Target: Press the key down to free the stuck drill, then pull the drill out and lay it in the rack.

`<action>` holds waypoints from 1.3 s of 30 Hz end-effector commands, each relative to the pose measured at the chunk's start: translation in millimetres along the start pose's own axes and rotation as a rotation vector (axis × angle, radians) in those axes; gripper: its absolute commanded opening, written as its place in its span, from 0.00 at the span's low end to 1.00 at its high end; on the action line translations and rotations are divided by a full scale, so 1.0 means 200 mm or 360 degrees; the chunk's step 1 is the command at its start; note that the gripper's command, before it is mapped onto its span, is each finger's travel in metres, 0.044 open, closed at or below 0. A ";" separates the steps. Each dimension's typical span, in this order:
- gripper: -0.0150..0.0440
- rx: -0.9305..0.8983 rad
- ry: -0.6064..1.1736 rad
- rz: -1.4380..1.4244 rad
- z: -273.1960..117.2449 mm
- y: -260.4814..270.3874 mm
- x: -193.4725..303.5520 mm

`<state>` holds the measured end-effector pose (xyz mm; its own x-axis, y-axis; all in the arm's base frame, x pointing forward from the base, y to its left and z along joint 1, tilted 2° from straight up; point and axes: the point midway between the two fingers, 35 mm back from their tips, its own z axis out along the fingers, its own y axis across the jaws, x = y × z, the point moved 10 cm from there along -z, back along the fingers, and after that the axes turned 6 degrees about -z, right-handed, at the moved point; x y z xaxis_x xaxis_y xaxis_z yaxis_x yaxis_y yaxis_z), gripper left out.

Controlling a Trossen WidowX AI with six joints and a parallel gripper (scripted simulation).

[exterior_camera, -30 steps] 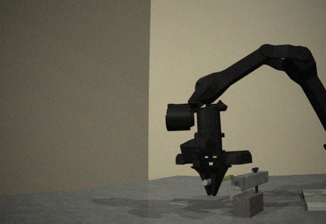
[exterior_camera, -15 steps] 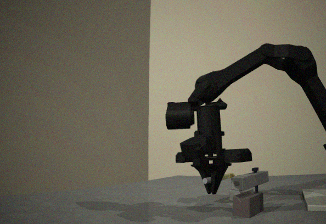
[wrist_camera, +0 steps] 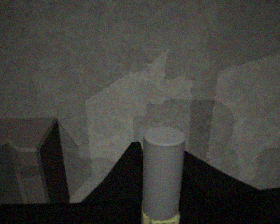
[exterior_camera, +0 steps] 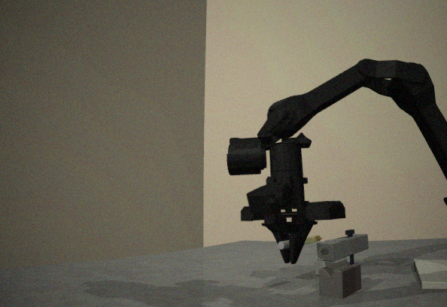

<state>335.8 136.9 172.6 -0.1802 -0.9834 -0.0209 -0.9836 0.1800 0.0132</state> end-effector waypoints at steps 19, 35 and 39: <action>0.25 0.0004 -0.0005 -0.0007 -0.04 0.00 0.00; 0.25 0.0004 -0.0006 -0.0007 -0.06 0.01 -0.01; 0.25 0.0003 -0.0006 -0.0007 -0.05 0.05 -0.02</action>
<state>333.1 138.8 181.5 -0.1740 -0.9846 -0.0193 -0.9847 0.1737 0.0159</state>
